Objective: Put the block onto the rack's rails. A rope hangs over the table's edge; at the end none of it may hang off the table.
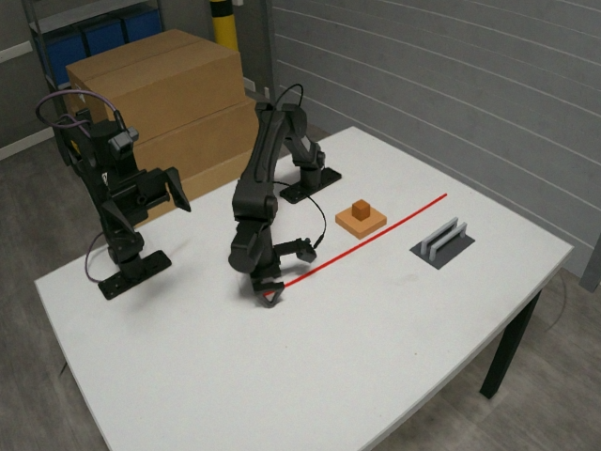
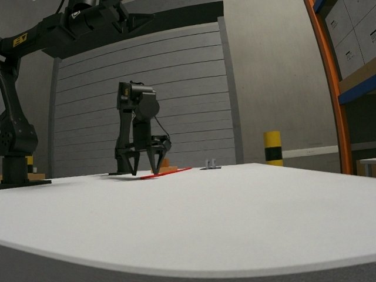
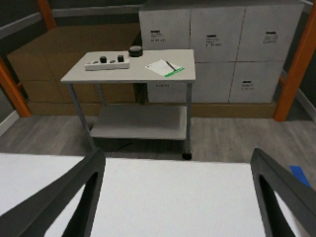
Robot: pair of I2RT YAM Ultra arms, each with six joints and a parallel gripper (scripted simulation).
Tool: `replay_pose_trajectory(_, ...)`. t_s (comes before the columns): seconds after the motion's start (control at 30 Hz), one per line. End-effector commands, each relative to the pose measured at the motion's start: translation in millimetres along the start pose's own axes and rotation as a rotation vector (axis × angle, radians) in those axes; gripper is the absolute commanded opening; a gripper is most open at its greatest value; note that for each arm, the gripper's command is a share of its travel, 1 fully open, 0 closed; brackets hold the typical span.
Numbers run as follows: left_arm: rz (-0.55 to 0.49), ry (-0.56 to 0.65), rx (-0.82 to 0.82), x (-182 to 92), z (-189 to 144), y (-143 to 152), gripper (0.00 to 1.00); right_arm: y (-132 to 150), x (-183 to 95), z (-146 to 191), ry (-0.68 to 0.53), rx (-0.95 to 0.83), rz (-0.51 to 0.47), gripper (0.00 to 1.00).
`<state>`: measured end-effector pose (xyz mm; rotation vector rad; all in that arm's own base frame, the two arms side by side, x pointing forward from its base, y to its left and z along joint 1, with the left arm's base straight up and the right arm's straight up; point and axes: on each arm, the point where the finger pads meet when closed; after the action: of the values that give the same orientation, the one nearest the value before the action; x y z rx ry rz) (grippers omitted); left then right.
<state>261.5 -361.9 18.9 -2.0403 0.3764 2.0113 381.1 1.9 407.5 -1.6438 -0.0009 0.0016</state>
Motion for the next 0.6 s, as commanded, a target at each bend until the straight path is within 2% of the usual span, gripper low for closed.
replay_pose_trajectory(0.0, 0.012, 0.029, -0.015, -15, -8, -1, 1.0, -8, -7, 1, -0.01, -0.01, -0.02, 1.0)
replay_pose_trajectory(0.33, 0.016, 0.033, -0.006, -35, -5, 2, 1.0, -8, -7, 1, -0.01, -0.01, -0.02, 1.0)
replay_pose_trajectory(0.57, 0.017, 0.036, -0.004, -60, -4, 2, 1.0, -8, -7, 1, -0.01, -0.01, -0.02, 1.0)
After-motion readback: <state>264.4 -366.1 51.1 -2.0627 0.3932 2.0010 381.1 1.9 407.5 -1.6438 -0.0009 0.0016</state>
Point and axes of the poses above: on each arm, the point where the finger pads meet when closed, its own x axis out along the fingers, its own z axis across the jaws, y = z × x, and after that the axes turned 4 degrees about -x, right-handed
